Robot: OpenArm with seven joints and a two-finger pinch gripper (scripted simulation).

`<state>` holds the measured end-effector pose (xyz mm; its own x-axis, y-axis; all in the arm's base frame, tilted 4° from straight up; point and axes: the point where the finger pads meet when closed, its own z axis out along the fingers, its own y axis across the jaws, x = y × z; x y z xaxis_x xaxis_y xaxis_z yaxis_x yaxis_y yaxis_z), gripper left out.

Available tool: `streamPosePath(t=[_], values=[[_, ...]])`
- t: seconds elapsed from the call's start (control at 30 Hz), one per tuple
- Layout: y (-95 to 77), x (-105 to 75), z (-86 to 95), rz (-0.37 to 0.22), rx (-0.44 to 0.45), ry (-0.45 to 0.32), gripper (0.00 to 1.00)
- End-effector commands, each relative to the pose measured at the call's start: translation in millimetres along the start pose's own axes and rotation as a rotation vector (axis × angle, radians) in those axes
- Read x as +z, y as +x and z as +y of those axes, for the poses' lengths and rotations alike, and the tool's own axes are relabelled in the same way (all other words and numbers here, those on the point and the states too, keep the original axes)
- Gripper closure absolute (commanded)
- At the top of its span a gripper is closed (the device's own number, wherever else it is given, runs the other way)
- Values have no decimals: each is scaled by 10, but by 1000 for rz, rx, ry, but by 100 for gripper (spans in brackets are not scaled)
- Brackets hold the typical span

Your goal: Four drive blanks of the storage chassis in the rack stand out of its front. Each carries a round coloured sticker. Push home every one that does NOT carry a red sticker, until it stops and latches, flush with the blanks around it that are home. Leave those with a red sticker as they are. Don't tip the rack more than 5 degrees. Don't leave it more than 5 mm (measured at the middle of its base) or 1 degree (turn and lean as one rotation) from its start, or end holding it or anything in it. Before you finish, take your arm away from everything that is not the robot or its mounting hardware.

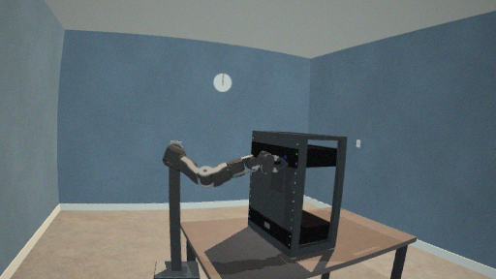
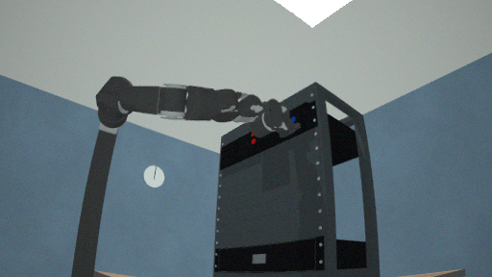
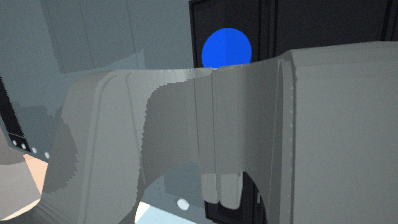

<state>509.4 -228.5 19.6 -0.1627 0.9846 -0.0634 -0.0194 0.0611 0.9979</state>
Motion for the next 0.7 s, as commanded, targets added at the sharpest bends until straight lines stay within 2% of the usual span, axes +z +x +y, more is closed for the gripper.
streamPosePath(t=[0.0, 0.4, 0.53, 0.67], values=[[131, 46, 32, 31, 1, -9, 100], [142, 19, 43, 34, -1, -12, 100], [138, -80, 44, 34, -1, -12, 100], [130, -275, 44, 34, -1, -13, 100]])
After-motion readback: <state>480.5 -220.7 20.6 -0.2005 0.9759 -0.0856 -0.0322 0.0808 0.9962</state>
